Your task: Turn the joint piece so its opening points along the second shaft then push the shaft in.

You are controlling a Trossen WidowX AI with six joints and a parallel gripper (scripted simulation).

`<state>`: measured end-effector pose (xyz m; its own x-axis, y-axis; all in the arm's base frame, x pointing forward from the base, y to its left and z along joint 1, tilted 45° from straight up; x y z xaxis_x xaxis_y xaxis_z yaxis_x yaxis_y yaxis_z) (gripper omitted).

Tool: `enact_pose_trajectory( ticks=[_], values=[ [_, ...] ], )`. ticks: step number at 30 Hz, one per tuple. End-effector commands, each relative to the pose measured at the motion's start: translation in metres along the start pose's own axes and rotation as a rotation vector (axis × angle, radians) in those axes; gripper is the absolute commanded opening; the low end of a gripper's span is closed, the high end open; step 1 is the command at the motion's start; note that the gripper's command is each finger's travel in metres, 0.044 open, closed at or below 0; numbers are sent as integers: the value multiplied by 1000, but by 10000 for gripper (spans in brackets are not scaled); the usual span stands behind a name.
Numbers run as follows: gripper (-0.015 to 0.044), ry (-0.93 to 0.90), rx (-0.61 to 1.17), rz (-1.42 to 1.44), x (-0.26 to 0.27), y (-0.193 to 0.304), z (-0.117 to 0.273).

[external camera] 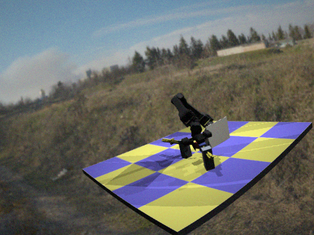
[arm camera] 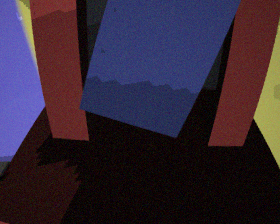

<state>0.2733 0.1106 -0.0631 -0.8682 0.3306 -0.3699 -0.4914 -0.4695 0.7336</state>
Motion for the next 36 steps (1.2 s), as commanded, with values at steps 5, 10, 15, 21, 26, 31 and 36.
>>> enact_pose_trajectory(
  ticks=[5, 10, 15, 21, 26, 31, 36],
  values=[
    [0, 1, 1, 6, 0, 0, 0],
    [0, 1, 1, 6, 0, 0, 0],
    [0, 0, 0, 0, 0, 0, 0],
    [0, 0, 0, 0, 0, 0, 0],
    [105, 0, 0, 0, 0, 0, 0],
    [173, 0, 0, 0, 0, 0, 0],
    [304, 0, 0, 0, 0, 0, 0]
  ],
)
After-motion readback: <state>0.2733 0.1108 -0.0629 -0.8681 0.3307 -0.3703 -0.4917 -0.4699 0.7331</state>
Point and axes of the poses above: the point midway between the two fingers, 35 mm back from their tips, its own z axis back along the fingers, its own x axis across the jaws, y = z × x, the point moved 3 cm from there along z, back along the fingers, and after that the axes turned 9 degrees about -z, right-handed, at the moved point
